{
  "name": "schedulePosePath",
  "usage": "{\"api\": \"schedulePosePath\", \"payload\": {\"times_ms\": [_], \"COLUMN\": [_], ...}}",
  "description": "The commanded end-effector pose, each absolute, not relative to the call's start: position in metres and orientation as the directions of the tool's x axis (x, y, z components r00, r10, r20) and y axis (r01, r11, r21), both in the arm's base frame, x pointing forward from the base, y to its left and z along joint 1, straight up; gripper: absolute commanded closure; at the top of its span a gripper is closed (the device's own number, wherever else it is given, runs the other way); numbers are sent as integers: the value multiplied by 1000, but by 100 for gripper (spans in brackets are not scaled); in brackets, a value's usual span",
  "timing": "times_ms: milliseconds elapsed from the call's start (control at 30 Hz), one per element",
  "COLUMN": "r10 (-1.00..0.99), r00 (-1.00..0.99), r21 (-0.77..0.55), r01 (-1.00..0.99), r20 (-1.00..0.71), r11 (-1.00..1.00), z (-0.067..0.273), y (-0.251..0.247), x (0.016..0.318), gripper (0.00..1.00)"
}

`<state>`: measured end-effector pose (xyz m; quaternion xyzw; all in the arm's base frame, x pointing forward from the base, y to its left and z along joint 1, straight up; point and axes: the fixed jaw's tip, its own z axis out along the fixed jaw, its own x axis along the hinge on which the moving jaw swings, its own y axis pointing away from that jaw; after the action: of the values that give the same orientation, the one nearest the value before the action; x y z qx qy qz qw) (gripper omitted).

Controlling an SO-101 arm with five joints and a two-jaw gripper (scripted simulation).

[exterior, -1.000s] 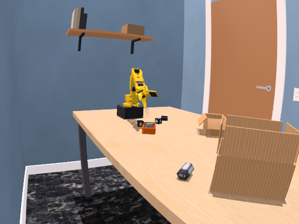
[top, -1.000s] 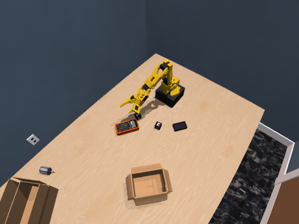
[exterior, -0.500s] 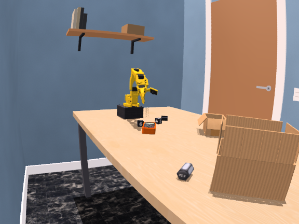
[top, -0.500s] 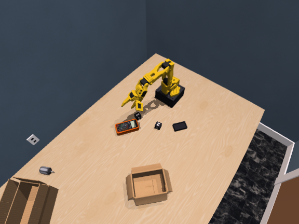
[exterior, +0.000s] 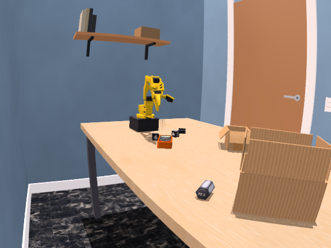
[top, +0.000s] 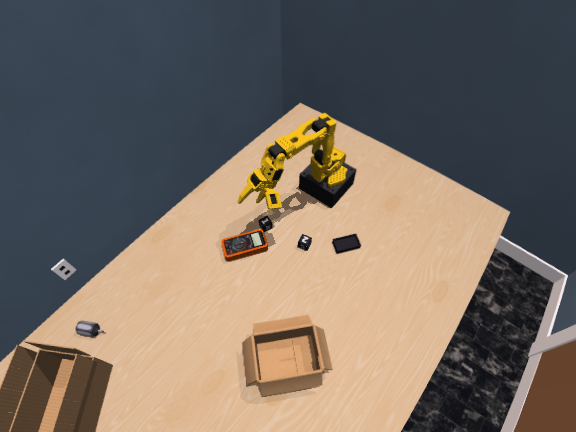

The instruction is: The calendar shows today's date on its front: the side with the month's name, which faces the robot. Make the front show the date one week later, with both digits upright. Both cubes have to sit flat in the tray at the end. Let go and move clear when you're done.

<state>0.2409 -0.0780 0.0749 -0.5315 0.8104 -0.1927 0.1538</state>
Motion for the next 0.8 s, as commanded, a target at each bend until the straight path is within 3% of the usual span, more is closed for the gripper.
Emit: {"api": "schedulePosePath", "payload": {"times_ms": [0,467,767], "r10": [-925,-927,-926], "r00": [-378,-373,-378], "r21": [-487,-468,-283], "r01": [-802,-814,-886], "r20": [-35,-31,-18], "r11": [346,343,367], "z": [83,80,37], "y": [-81,-80,-76], "x": [240,239,227], "gripper": [65,65,65]}}
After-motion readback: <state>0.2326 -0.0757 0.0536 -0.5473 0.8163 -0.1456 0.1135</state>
